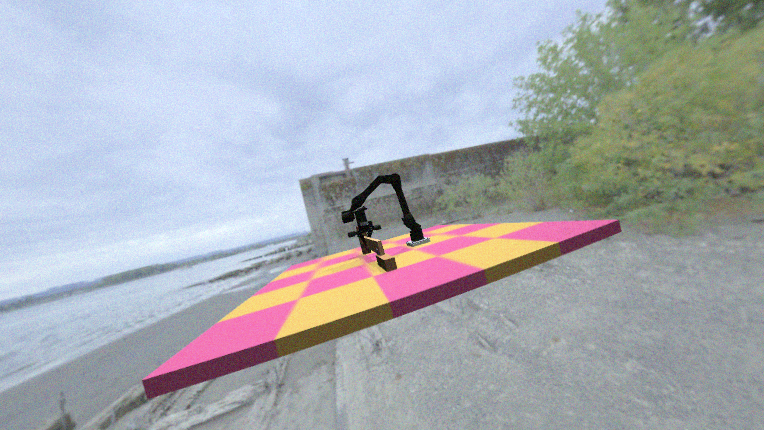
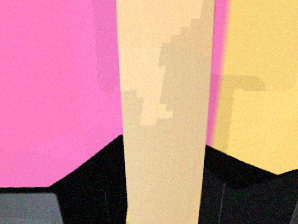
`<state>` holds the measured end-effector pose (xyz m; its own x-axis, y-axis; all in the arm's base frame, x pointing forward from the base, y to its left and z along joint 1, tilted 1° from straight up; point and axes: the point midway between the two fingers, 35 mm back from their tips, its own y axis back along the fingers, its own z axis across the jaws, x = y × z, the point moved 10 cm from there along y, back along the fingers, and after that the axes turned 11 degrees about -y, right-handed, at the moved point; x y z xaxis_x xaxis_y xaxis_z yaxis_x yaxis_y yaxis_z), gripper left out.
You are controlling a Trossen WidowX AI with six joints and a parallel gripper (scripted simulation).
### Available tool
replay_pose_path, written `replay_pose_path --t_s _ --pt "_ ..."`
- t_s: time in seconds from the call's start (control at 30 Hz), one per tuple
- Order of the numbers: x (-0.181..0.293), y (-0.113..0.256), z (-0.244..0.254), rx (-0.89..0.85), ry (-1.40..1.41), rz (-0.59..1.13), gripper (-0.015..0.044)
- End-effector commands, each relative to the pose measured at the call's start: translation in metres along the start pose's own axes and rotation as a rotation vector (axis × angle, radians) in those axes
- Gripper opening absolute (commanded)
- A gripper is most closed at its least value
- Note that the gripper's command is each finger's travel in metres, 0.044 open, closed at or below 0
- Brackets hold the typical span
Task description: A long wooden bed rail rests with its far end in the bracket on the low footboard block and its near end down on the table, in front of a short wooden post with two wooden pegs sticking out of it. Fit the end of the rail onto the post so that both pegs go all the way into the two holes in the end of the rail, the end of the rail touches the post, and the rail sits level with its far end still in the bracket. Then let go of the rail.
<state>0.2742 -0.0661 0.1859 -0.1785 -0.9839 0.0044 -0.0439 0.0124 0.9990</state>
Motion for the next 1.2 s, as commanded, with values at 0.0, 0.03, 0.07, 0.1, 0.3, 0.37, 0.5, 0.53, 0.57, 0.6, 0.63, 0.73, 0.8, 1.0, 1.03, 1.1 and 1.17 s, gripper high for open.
replay_pose_path --t_s 0.0,0.03,0.07,0.1,0.3,0.37,0.5,0.53,0.57,0.6,0.63,0.73,0.8,1.0,1.03,1.1,1.17 --pt "-0.0004 -0.0008 0.0001 0.001 -0.003 -0.003 0.0" --pt "-0.0004 -0.0009 0.0002 0.001 -0.003 -0.003 0.0" --pt "-0.0004 -0.0011 0.0002 0.001 -0.003 -0.003 0.0" --pt "-0.0003 -0.0011 0.0002 0.001 -0.003 -0.003 0.0" --pt "0.0009 -0.0013 0.0 0.001 -0.003 -0.003 0.0" --pt "0.0015 -0.0015 -0.0001 0.001 -0.003 -0.002 0.0" --pt "0.0027 -0.0017 -0.0003 0.001 -0.003 -0.002 0.0" --pt "0.003 -0.0016 -0.0004 0.001 -0.003 -0.002 0.0" --pt "0.0033 -0.0016 -0.0005 0.001 -0.003 -0.002 0.0" --pt "0.0036 -0.0015 -0.0005 0.001 -0.003 -0.002 0.0" --pt "0.0039 -0.0014 -0.0006 0.001 -0.003 -0.002 0.0" --pt "0.0047 -0.0011 -0.0008 0.001 -0.003 -0.002 0.0" --pt "0.0052 -0.0008 -0.001 0.001 -0.003 -0.002 0.0" --pt "0.0058 0.0004 -0.0014 0.001 -0.003 -0.002 0.0" --pt "0.0058 0.0005 -0.0015 0.001 -0.003 -0.002 0.0" --pt "0.0058 0.0009 -0.0016 0.001 -0.003 -0.002 0.0" --pt "0.0059 0.0012 -0.0016 0.001 -0.003 -0.002 0.0"
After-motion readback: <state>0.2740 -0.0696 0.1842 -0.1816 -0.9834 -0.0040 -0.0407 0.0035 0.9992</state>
